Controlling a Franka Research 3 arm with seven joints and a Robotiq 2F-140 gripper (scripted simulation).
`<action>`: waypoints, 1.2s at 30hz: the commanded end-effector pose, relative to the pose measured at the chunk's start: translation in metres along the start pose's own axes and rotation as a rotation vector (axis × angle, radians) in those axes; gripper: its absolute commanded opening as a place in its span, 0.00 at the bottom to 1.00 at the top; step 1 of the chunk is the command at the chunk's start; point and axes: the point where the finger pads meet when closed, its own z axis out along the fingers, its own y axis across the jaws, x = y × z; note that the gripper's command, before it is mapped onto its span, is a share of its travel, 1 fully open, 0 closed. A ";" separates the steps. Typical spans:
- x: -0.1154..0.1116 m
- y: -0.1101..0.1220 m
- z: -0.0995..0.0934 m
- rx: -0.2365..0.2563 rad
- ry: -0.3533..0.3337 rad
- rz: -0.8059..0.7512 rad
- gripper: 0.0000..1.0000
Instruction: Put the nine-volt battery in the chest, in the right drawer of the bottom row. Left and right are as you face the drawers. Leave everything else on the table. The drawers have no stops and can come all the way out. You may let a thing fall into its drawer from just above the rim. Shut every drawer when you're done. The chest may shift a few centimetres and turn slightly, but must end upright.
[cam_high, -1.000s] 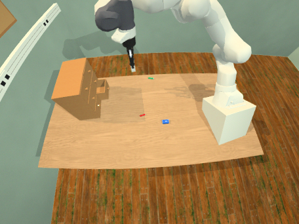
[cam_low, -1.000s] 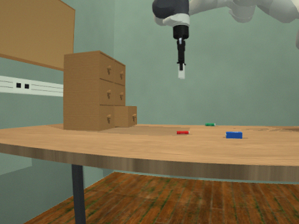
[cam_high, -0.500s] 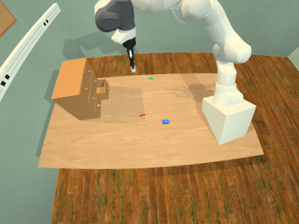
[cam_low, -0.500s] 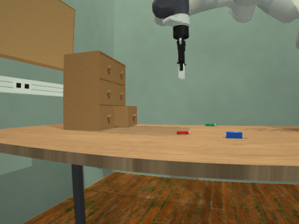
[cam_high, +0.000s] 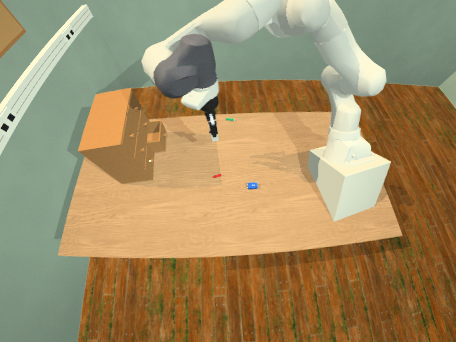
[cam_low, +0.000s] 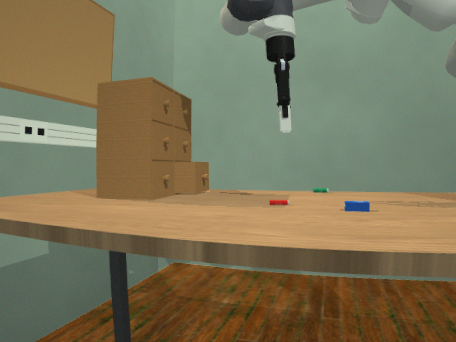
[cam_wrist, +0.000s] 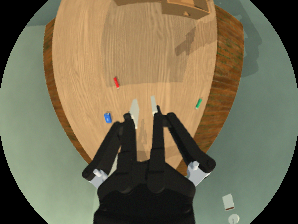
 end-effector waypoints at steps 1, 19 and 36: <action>0.007 -0.028 0.012 -0.006 0.057 0.140 0.28; -0.011 -0.076 0.032 -0.005 0.060 0.148 0.28; -0.038 -0.123 0.055 -0.002 0.059 0.156 0.28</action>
